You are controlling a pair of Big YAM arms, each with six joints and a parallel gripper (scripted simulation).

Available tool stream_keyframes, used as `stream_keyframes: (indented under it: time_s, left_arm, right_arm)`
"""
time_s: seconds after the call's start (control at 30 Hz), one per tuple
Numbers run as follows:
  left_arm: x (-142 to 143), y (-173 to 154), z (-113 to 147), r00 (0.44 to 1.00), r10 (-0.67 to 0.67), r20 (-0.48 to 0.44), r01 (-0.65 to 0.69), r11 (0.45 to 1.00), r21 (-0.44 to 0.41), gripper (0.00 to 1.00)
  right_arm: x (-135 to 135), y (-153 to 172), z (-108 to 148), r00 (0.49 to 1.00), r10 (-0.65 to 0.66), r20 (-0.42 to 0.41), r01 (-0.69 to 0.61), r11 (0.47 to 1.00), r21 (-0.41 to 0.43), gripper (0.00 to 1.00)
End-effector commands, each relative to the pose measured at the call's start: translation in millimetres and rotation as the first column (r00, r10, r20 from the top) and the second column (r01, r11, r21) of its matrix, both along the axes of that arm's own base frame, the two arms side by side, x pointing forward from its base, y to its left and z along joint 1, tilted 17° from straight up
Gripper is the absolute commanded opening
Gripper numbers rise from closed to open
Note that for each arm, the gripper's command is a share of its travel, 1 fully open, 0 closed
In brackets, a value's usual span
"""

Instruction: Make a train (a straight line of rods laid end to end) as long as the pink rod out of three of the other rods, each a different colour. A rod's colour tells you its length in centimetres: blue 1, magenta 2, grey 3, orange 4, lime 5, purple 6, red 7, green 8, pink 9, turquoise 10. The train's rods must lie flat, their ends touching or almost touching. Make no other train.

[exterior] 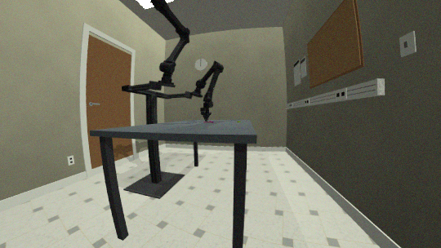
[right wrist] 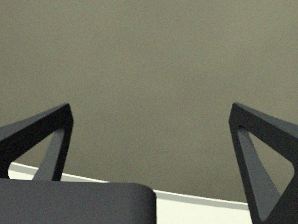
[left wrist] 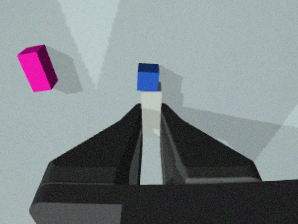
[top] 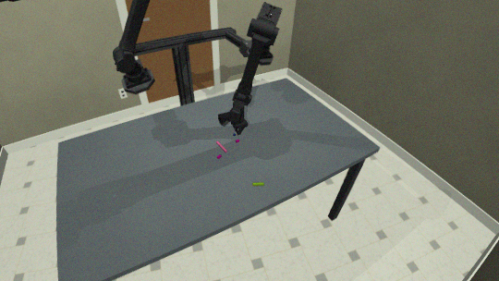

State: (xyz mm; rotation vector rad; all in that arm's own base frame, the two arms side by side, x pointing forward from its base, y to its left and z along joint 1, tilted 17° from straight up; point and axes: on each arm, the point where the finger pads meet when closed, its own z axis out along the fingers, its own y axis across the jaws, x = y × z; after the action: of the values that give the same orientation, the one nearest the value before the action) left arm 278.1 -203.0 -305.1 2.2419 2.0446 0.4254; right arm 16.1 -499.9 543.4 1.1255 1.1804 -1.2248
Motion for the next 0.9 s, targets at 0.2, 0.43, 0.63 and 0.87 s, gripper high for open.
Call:
stream_keyframes:
  time_s: [0.2, 0.43, 0.63, 0.87]
  left_arm:
    - [-2.9, -2.2, 10.3, 1.0, -0.002, 0.001, 0.002, 1.0, -0.006, 0.04]
    - [-10.9, -6.9, 34.1, 1.0, -0.005, 0.001, 0.005, 1.0, -0.004, 0.04]
    - [-20.9, -13.3, 76.7, 1.0, -0.004, 0.006, 0.004, 1.0, -0.006, 0.04]
    - [-27.0, -17.1, 101.2, 1.0, -0.004, 0.007, 0.004, 1.0, -0.008, 0.04]
  right_arm:
    - [-11.0, 8.8, 23.3, 1.0, -0.022, 0.014, 0.023, 0.998, -0.061, 1.0]
    - [-11.0, 8.8, 23.3, 1.0, -0.022, 0.014, 0.023, 0.998, -0.061, 1.0]
    - [-11.0, 8.8, 23.3, 1.0, -0.022, 0.014, 0.023, 0.998, -0.061, 1.0]
    - [-11.0, 8.8, 23.3, 1.0, -0.022, 0.014, 0.023, 0.998, -0.061, 1.0]
